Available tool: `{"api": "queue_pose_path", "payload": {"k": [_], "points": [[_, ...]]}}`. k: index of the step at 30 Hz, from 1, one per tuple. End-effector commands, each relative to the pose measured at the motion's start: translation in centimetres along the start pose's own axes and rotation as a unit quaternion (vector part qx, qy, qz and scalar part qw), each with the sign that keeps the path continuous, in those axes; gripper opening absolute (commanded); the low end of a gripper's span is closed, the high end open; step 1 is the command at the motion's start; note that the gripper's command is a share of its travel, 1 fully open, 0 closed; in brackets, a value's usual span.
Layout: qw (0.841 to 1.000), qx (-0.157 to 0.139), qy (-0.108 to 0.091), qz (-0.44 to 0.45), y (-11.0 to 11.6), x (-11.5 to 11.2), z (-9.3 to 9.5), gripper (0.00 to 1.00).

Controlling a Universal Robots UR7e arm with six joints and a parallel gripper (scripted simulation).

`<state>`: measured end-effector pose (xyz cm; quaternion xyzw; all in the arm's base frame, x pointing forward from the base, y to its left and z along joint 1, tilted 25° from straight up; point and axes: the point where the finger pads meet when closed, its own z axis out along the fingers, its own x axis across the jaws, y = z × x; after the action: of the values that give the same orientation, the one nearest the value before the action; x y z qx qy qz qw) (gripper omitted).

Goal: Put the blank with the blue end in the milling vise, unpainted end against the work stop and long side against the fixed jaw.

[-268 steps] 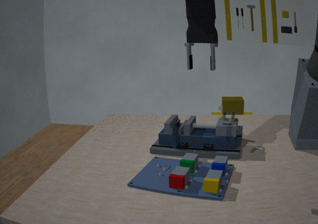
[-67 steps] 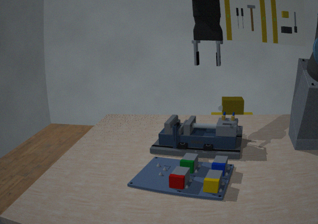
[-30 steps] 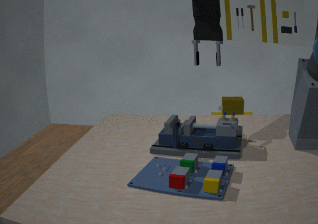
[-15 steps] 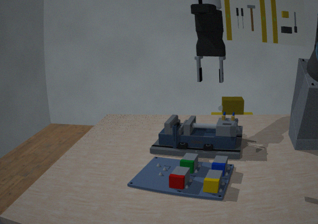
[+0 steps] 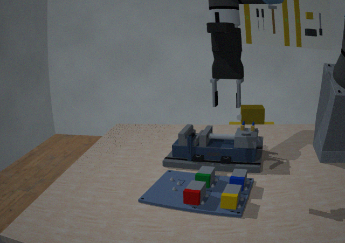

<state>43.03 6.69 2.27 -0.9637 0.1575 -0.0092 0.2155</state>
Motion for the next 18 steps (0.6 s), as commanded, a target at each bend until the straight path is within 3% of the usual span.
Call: {"api": "queue_pose_path", "payload": {"k": [1,18], "points": [[1.0,-0.001,0.005,0.001,-0.06,0.55,2.85,1.0],[1.0,-0.001,0.005,0.001,-0.09,0.74,2.91,1.0]]}}
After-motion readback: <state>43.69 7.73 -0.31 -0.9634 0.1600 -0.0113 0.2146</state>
